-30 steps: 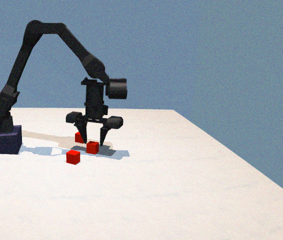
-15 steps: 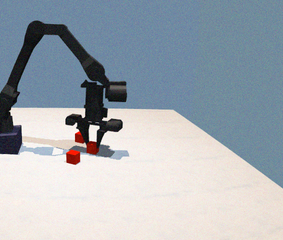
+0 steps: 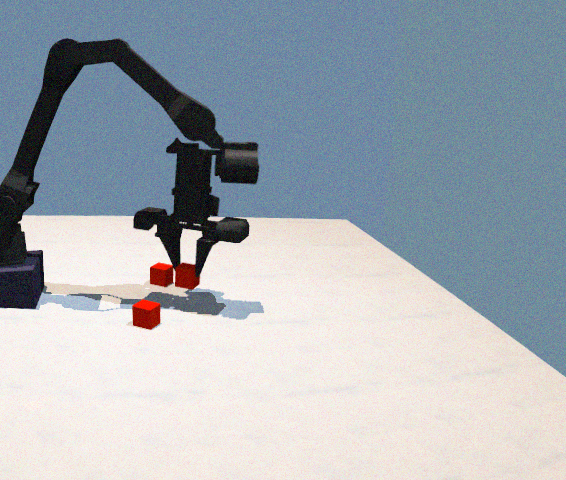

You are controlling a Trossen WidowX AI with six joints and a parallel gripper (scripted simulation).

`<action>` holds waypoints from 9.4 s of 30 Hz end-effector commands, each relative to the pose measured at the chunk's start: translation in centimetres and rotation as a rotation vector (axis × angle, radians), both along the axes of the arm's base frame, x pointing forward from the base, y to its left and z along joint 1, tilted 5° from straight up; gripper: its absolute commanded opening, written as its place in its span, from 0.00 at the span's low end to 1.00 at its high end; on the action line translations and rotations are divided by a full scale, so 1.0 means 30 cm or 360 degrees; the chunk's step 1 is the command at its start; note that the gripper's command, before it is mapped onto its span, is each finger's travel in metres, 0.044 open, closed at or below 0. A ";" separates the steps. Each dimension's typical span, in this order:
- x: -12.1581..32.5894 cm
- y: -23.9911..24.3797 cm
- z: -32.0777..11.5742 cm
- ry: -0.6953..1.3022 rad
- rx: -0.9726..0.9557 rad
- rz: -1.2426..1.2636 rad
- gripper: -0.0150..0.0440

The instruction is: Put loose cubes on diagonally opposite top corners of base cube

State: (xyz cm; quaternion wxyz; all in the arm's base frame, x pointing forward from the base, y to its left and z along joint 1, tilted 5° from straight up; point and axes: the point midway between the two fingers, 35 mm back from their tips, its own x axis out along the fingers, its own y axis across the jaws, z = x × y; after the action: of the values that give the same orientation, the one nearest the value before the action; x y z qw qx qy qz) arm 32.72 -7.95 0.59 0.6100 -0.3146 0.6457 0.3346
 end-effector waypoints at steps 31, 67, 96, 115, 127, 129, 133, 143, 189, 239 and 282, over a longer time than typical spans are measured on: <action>0.005 0.045 0.229 -0.0019 -0.0018 -0.0363 0.43; -0.007 0.247 0.167 -0.0007 -0.0097 -0.2080 0.43; -0.047 0.401 0.118 0.0017 -0.0170 -0.3463 0.43; -0.069 0.459 0.098 0.0030 -0.0204 -0.4010 0.43; -0.070 0.460 0.067 0.0030 -0.0205 -0.4012 0.43; -0.070 0.461 0.049 0.0030 -0.0205 -0.4014 0.43; -0.072 0.461 0.015 0.0030 -0.0205 -0.4016 0.43; -0.073 0.461 0.009 0.0030 -0.0205 -0.4017 0.43; -0.070 0.458 0.075 0.0022 -0.0206 -0.4008 0.60; -0.135 -0.008 0.189 -0.0014 -0.0119 -0.1823 0.70; -0.292 -0.258 0.047 -0.0005 -0.0023 -0.0155 0.70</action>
State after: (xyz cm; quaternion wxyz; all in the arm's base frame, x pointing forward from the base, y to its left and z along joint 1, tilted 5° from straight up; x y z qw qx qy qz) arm 24.00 -15.56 2.85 0.6253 -0.2843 0.6622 0.2996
